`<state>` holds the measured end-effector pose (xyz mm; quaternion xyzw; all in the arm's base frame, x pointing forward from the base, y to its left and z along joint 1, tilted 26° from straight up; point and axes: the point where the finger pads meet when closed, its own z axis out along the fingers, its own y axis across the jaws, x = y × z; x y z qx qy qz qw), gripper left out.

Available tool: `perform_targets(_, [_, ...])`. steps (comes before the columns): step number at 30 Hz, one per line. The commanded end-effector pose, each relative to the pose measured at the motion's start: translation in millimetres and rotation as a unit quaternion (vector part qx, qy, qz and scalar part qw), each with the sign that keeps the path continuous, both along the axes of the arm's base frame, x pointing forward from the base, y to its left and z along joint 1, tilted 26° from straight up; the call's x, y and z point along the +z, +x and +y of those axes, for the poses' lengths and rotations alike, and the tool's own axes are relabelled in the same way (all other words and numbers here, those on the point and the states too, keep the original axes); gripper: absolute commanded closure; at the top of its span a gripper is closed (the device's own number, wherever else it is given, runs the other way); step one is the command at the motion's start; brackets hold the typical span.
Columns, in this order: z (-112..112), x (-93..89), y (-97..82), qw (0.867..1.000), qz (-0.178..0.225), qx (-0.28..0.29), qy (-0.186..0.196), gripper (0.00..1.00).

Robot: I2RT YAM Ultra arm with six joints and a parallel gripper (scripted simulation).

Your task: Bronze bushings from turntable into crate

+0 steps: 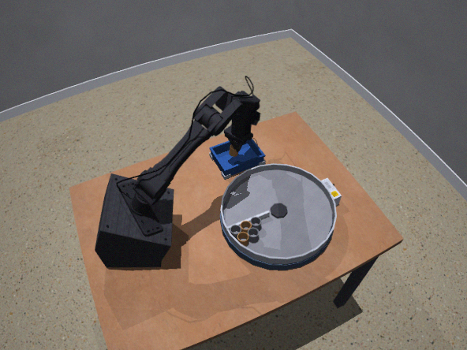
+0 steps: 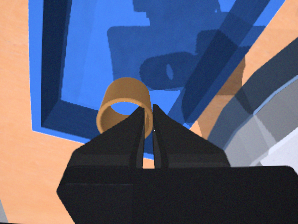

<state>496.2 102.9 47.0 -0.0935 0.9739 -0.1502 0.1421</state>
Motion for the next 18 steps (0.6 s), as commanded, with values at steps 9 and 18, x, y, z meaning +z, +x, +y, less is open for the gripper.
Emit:
perform_targets(9, [13.8, 36.4, 22.2, 0.998, -0.064, 0.014, 0.018, 1.0])
perform_targets(18, [13.6, 36.2, 21.6, 0.998, -0.062, 0.014, 0.017, 1.0])
